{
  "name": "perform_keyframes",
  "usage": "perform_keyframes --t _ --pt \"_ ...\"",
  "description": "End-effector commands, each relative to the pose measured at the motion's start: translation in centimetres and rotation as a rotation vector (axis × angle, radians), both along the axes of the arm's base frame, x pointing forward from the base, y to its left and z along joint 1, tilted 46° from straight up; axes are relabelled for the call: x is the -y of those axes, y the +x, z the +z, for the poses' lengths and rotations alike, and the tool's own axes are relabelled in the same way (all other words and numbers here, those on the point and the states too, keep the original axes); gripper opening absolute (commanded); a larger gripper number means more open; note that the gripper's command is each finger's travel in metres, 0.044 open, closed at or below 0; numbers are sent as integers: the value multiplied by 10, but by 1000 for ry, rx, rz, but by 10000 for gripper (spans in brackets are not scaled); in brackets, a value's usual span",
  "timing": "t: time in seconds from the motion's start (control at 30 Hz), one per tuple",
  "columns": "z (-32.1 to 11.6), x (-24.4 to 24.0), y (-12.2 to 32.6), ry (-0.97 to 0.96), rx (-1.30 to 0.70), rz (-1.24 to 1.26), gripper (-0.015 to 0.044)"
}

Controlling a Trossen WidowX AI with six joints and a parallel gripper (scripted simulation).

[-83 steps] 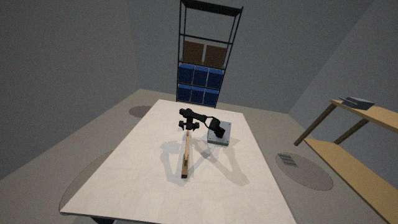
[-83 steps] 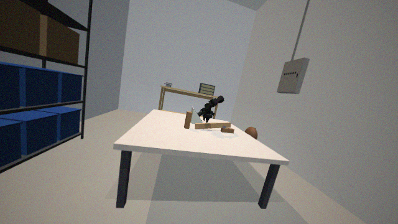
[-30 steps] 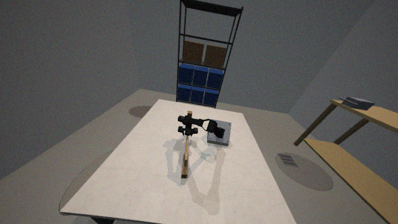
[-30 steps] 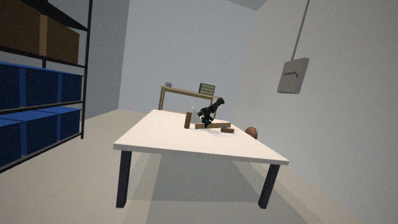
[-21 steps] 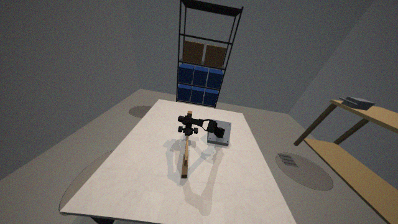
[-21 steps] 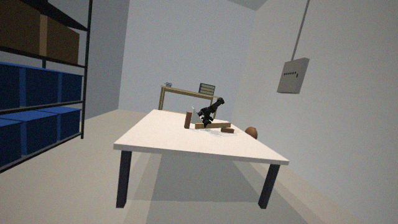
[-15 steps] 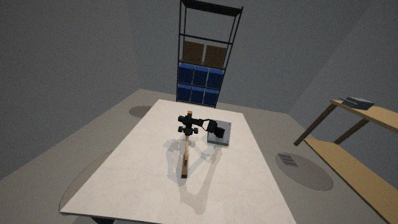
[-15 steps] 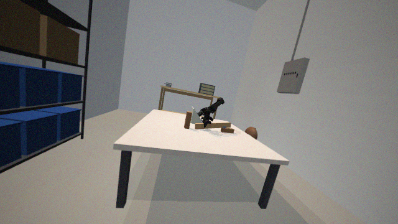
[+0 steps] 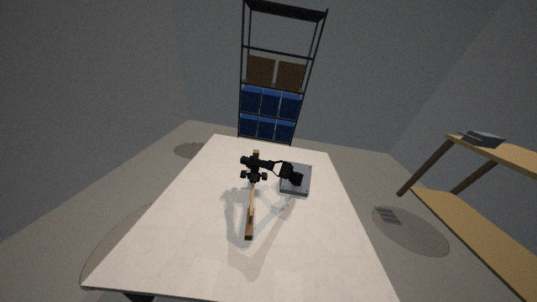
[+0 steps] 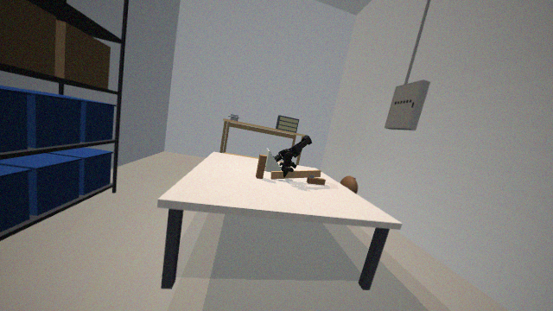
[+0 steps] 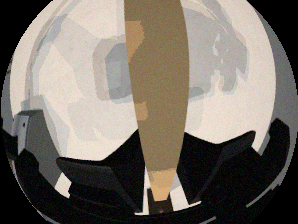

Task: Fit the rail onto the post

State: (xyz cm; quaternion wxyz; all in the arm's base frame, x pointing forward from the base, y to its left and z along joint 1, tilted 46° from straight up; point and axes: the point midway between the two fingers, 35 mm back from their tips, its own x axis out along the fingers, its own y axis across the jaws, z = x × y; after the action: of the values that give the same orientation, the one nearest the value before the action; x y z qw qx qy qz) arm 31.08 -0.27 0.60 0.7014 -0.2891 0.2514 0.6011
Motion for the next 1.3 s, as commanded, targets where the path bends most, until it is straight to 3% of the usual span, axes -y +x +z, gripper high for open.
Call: perform_keyframes --t 0.0,1.27 --pt "1 1 0 5 1 -1 0" --pt "15 15 2 4 1 -1 0"
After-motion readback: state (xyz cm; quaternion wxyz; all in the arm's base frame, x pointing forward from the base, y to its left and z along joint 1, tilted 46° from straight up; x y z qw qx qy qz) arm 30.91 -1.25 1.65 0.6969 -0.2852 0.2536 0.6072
